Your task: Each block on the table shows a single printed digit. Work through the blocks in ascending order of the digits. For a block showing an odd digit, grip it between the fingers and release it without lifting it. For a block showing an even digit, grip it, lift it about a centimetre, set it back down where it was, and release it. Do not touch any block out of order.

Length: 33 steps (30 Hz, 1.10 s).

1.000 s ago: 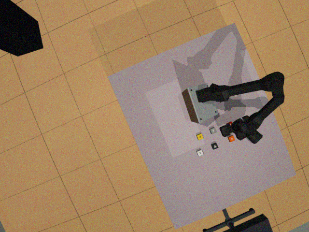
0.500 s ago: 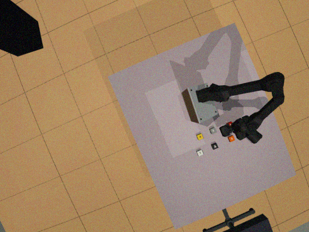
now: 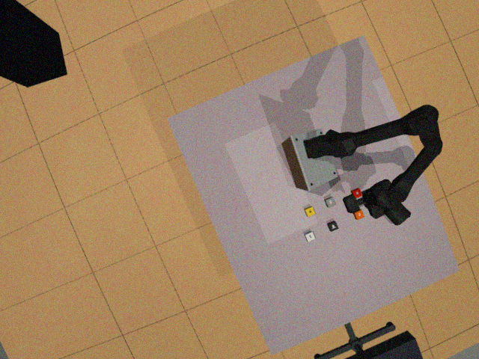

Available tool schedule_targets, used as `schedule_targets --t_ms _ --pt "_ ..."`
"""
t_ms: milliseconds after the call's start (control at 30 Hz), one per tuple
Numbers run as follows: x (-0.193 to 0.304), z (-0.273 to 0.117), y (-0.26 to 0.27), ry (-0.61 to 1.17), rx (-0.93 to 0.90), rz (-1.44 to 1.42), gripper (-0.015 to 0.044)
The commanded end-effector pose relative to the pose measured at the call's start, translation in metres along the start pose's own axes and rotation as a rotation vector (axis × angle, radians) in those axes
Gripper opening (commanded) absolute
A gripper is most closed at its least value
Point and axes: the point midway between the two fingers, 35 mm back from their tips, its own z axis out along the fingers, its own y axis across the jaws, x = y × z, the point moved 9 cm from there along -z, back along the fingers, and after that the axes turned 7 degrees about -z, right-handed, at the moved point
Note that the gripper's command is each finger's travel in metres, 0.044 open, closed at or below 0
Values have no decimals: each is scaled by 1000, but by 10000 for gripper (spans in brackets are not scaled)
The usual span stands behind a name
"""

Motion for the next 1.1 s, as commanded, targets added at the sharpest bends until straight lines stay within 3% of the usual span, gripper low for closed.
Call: schedule_targets --t_ms 0,200,333,700,1067 --pt "0 -8 1 4 -5 -5 374" --pt "-1 -84 0 4 -2 -6 216" --pt "-1 -86 1 4 -3 -5 120" --pt "-11 -87 -12 -2 0 -8 120" --pt "-64 -88 -122 -3 8 -10 120"
